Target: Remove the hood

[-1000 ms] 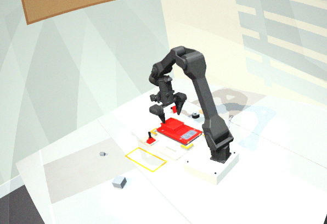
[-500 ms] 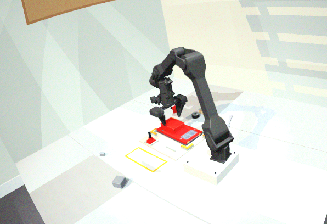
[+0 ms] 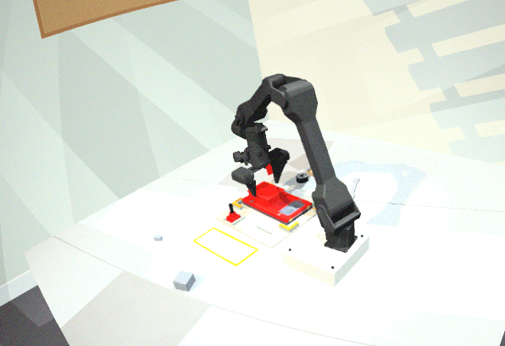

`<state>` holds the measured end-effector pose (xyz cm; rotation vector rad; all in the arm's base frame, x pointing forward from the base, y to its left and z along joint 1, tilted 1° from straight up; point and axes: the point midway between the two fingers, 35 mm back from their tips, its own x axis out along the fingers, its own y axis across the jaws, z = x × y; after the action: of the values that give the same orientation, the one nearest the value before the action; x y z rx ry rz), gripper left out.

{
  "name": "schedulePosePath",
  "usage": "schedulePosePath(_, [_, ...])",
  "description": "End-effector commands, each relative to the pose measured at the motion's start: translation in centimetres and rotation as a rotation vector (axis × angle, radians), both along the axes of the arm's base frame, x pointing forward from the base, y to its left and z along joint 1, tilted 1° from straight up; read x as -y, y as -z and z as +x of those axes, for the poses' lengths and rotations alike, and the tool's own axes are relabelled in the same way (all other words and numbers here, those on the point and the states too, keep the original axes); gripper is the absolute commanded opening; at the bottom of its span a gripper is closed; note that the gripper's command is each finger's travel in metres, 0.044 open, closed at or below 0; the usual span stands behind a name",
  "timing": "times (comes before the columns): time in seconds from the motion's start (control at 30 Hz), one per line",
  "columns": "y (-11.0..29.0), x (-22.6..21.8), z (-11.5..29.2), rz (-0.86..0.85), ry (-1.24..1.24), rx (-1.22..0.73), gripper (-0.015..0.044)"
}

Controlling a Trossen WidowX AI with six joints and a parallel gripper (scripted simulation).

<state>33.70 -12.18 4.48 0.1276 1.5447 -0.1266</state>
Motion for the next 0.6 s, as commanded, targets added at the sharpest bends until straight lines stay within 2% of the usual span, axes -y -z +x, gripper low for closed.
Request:
schedulePosePath(0.0, [0.21,-0.04,0.04,0.003,-0.002,0.002,0.044])
schedulePosePath(0.57, [1.04,-0.05,0.06,0.003,-0.002,0.002,0.044])
